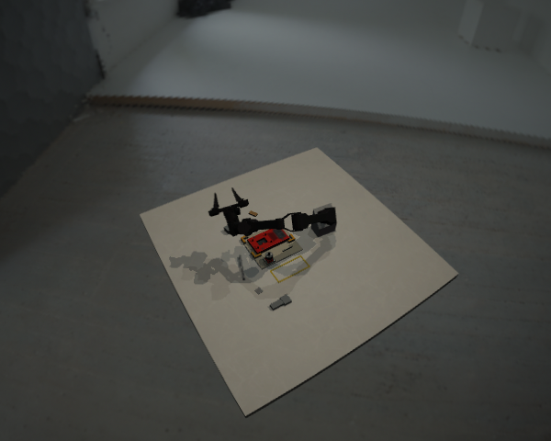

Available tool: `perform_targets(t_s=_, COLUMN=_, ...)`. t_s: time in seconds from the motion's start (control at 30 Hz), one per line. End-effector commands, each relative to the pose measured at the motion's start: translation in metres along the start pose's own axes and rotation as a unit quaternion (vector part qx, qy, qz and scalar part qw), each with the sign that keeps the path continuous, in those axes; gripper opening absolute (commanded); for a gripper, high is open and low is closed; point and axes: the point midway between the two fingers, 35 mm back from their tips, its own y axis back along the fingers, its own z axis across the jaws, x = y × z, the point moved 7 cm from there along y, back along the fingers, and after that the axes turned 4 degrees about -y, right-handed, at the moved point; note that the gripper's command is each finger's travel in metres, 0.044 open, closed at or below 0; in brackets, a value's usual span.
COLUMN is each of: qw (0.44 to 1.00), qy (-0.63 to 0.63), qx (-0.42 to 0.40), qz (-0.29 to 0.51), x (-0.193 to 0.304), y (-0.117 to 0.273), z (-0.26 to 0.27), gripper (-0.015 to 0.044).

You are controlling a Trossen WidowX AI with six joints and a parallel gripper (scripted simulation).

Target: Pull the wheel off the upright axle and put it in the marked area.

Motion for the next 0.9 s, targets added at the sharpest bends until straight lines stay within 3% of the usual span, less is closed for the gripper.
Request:
perform_targets(t_s=0.0, qw=1.000, qy=0.007, qx=0.004, qz=0.001, x=0.000, y=0.000, z=-0.001, gripper=0.0374)
perform_targets(t_s=0.1, qw=0.993, qy=0.097, qx=0.059, qz=0.016, x=0.004, y=-0.001, z=-0.008, gripper=0.0300)
perform_targets(t_s=0.33, qw=0.908, qy=0.346, qx=0.229, qz=0.056, x=0.003, y=0.003, z=-0.026, gripper=0.0300)
perform_targets(t_s=0.6, qw=0.714, qy=0.548, qx=0.426, qz=0.092, x=-0.015, y=0.022, z=-0.027, gripper=0.0300)
perform_targets(t_s=0.8, qw=0.534, qy=0.618, qx=0.566, qz=0.114, x=-0.031, y=0.045, z=-0.008, gripper=0.0300)
perform_targets(t_s=0.87, qw=0.510, qy=0.622, qx=0.583, qz=0.116, x=-0.033, y=0.049, z=-0.004, gripper=0.0300)
